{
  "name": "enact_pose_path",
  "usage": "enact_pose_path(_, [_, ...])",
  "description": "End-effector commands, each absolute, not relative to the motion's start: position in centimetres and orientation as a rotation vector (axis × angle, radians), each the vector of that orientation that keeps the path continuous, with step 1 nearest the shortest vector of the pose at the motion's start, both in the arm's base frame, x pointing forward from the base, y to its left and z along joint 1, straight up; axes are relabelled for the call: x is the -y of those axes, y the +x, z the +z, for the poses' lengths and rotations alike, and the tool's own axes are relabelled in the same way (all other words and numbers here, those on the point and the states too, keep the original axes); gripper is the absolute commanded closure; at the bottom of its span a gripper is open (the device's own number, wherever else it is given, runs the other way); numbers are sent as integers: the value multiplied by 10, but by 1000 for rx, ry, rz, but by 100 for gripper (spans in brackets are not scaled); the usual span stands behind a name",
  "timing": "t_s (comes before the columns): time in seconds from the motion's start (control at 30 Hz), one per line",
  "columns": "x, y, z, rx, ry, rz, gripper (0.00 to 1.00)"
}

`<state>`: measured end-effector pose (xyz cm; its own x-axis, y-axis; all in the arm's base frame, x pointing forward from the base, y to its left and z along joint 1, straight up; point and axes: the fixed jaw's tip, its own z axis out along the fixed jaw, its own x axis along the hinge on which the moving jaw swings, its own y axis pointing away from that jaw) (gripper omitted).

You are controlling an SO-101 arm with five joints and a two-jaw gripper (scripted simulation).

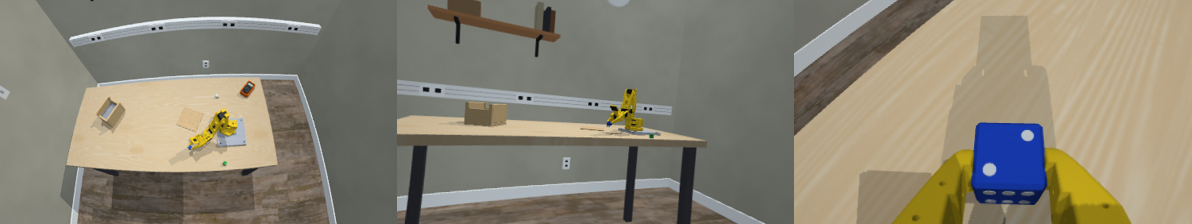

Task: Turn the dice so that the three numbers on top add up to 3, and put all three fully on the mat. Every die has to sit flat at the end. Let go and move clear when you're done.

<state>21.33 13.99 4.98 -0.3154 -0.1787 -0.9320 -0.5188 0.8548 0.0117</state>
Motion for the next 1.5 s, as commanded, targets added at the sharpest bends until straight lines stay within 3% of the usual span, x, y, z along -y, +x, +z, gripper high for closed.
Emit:
enact_pose_path(0.0, [-137, 206, 42, -1908, -557, 356, 100])
enact_pose_path(1.47, [-137, 205, 31, -1908, -557, 356, 100])
